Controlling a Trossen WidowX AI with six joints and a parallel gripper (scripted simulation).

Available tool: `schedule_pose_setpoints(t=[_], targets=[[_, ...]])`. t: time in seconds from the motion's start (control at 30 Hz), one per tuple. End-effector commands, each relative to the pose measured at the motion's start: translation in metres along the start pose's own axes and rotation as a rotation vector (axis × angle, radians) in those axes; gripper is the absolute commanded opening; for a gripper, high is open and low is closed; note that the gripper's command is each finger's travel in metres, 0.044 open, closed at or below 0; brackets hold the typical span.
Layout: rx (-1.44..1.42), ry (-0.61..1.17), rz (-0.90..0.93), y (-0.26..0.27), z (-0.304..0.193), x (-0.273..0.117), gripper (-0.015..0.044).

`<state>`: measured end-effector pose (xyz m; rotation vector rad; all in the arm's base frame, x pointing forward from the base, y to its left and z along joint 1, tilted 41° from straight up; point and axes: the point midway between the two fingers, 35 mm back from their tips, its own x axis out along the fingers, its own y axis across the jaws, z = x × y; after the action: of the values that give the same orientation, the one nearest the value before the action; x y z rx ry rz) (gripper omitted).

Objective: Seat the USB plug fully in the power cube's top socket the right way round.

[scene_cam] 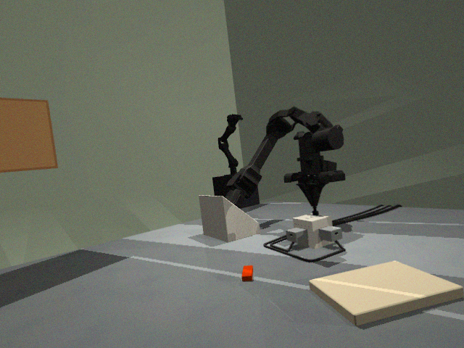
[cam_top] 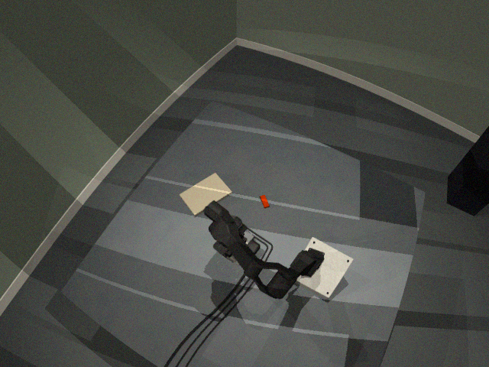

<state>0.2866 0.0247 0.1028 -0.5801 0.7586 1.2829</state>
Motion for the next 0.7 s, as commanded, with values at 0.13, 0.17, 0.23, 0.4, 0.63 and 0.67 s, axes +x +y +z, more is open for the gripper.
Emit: schedule_pose_setpoints(t=[0.13, 0.17, 0.23, 0.4, 0.63, 0.67], targets=[[0.004, 0.000, 0.000, -0.0003, -0.0001, 0.0016, 0.0000], [0.004, 0.000, 0.000, -0.0003, -0.0001, 0.0017, 0.0000], [0.004, 0.000, 0.000, -0.0003, -0.0001, 0.0020, 0.0000], [0.004, 0.000, 0.000, -0.0003, -0.0001, 0.0026, 0.0000], [0.004, 0.000, 0.000, -0.0003, 0.0000, 0.0034, 0.0000], [0.004, 0.000, 0.000, -0.0003, 0.0000, 0.0034, 0.0000]])
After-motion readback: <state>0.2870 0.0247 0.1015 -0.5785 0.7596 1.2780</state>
